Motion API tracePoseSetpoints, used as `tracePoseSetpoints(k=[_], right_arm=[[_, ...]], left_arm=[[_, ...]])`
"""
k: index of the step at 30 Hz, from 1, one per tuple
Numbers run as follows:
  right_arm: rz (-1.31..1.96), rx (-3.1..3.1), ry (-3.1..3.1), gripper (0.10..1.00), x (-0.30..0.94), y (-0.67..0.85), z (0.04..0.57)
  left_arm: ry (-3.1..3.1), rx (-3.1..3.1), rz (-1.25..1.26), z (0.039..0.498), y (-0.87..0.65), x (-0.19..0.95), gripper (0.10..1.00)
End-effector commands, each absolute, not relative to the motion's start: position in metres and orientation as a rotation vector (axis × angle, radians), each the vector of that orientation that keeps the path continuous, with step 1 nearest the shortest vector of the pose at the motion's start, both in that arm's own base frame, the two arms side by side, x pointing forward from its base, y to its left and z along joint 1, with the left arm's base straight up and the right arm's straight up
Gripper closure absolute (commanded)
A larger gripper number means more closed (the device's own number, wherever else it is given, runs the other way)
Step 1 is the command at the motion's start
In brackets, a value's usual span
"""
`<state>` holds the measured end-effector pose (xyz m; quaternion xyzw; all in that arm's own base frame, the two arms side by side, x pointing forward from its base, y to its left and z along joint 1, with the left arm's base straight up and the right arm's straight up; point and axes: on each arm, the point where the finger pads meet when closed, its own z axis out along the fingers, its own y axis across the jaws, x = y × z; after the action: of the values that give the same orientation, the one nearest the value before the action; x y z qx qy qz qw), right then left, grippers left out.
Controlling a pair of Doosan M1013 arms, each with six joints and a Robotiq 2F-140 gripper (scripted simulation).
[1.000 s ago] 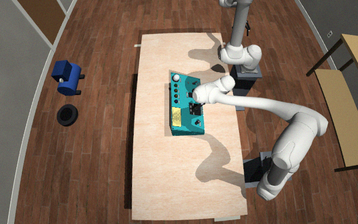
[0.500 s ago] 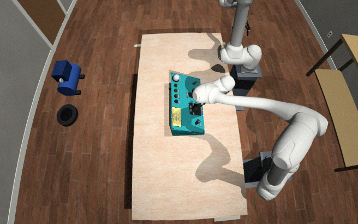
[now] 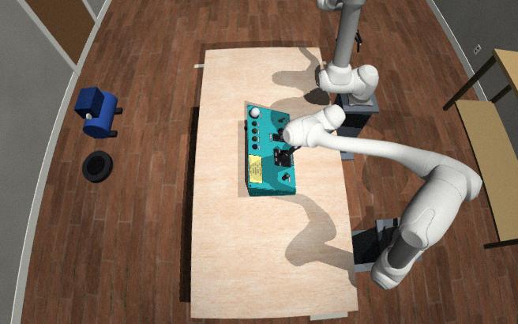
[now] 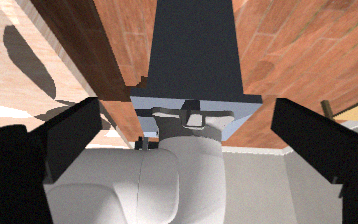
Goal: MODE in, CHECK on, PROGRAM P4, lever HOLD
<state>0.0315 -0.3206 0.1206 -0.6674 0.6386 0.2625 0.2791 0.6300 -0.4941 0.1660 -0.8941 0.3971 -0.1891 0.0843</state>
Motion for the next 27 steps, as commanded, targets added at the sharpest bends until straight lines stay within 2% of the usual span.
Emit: tracePoseSetpoints(k=[1,10,20,27], right_arm=[[0.703,-1.791,1.714,0.098,0.032,-0.321,0.121],[0.703,-1.791,1.714,0.098,0.032,-0.321,0.121],[0.703,-1.791,1.714,0.098,0.032,-0.321,0.121],[0.703,-1.791,1.714,0.098,0.032,-0.321,0.121]], left_arm=[[1.184,-2.667,-0.567,0.195,-0.494,0.618,0.601],[1.184,-2.667,-0.567,0.243,-0.494,0.597,0.601],[1.152,-2.686,-0.571,0.247,-0.502,0.595,0.601],[0.662,-2.915,-0.616,0.242,-0.597,0.584,0.601]])
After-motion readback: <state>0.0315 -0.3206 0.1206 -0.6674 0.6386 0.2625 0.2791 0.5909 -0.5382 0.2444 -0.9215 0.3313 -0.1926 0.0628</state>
